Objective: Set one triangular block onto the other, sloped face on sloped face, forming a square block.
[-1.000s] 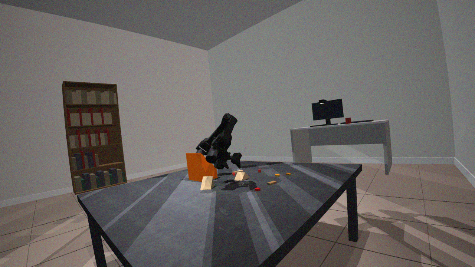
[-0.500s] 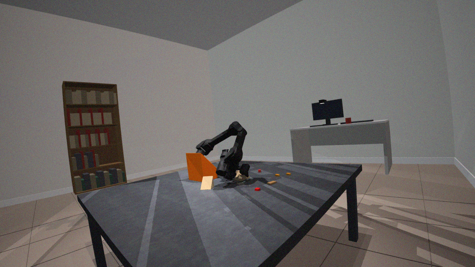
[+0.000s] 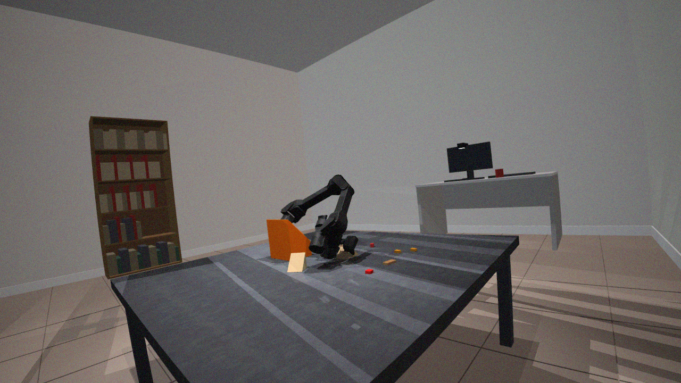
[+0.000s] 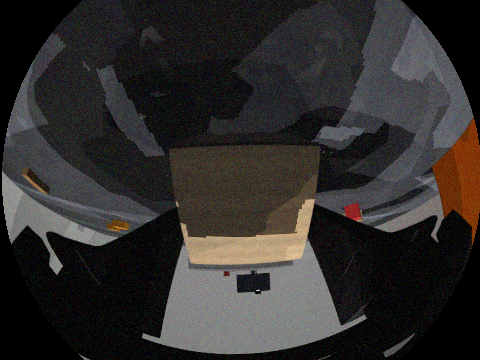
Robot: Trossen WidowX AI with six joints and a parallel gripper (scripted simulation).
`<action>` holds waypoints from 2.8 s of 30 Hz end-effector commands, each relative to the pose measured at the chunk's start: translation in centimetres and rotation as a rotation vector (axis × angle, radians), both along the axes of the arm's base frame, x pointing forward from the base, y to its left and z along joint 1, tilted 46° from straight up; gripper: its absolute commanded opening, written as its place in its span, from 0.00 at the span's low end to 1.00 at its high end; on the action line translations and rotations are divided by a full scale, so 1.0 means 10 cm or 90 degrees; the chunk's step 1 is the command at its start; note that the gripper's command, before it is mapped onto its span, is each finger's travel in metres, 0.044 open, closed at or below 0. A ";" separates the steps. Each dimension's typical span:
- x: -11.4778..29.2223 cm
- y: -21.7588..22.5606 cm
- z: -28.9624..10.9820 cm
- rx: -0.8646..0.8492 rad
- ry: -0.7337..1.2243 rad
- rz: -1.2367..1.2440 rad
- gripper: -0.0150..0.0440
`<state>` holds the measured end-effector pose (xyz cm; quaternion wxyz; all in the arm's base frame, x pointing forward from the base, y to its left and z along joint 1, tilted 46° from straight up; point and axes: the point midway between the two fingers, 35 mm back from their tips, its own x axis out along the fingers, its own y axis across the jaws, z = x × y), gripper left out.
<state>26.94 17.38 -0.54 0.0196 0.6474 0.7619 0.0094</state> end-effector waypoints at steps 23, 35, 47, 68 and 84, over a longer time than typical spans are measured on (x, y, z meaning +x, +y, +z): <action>0.09 -0.37 0.41 -0.031 -0.007 -0.015 0.25; 0.08 -0.71 0.73 -0.076 -0.009 -0.036 0.25; 0.06 -0.67 0.72 -0.068 -0.173 -0.001 0.25; -0.02 -0.63 0.74 -0.037 -0.620 0.117 0.25; -0.04 -0.62 0.75 0.011 -0.953 0.226 0.25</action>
